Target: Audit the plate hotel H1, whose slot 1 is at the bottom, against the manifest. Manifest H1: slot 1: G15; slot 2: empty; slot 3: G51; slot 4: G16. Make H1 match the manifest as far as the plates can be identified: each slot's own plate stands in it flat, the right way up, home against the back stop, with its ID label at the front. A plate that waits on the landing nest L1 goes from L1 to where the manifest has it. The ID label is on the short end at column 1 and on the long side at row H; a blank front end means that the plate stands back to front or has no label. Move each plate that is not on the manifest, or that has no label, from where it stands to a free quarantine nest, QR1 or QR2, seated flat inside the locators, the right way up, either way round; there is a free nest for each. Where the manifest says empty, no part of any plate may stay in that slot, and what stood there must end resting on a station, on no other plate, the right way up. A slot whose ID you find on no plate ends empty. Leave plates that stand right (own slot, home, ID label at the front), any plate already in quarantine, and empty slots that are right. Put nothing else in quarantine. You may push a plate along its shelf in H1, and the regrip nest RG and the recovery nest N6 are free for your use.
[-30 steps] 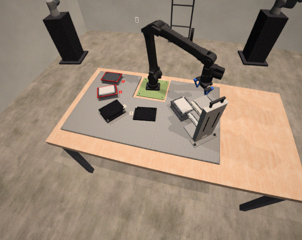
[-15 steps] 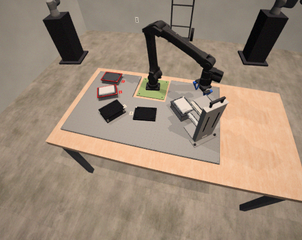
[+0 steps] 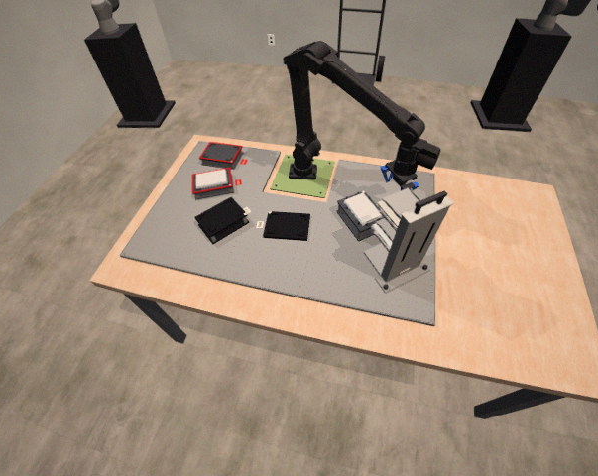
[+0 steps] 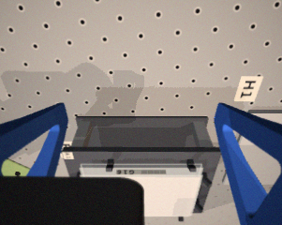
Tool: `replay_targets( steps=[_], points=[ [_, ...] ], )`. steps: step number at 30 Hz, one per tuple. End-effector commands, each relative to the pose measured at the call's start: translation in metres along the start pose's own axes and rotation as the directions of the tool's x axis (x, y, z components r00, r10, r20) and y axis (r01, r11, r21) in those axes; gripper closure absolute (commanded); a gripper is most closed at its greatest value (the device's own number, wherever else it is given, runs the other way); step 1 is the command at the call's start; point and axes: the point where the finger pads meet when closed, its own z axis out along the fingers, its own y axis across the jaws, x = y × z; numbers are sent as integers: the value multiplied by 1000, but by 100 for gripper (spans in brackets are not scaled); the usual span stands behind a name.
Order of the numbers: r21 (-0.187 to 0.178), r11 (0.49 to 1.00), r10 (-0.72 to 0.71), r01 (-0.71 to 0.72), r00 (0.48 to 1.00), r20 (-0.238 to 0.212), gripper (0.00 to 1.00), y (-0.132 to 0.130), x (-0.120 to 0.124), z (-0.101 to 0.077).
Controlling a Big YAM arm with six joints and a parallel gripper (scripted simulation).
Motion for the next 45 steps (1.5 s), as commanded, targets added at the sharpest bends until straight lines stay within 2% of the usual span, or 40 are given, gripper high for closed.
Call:
replay_targets(
  steps=[1, 2, 45],
  points=[
    [15, 1000, -18, 18, 1000, 9, 0, -4, -7, 4],
    [43, 999, -4, 3, 1000, 27, 0, -12, -9, -14],
    [43, 999, -4, 3, 1000, 27, 0, -12, -9, -13]
  ],
)
